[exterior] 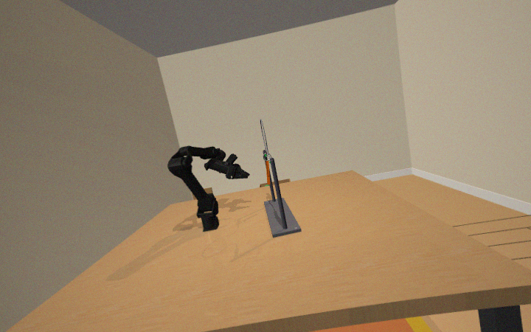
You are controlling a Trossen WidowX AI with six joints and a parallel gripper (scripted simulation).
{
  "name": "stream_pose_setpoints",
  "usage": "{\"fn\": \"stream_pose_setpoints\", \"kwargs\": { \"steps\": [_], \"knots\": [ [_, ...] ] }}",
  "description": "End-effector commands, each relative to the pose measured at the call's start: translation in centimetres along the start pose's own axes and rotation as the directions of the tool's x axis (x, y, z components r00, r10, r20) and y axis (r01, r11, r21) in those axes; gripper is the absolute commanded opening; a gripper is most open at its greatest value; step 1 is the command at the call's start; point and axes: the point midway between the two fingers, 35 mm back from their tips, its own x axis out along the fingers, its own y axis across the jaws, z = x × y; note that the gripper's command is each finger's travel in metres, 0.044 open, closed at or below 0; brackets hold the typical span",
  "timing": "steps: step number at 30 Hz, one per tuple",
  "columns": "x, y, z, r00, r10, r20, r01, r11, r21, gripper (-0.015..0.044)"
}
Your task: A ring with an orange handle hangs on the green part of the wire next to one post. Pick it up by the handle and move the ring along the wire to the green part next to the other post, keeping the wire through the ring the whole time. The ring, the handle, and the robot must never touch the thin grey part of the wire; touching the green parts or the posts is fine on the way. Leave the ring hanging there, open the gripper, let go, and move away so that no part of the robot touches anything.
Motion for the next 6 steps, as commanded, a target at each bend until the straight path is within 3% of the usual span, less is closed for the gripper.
{"fn": "stream_pose_setpoints", "kwargs": {
  "steps": [1,6],
  "knots": [
    [-0.08,-0.04,0.17,1.000,0.000,0.005,0.000,1.000,0.008,0.0440],
    [-0.08,-0.04,0.17,1.000,0.000,0.005,0.000,1.000,0.008,0.0440]
  ]
}}
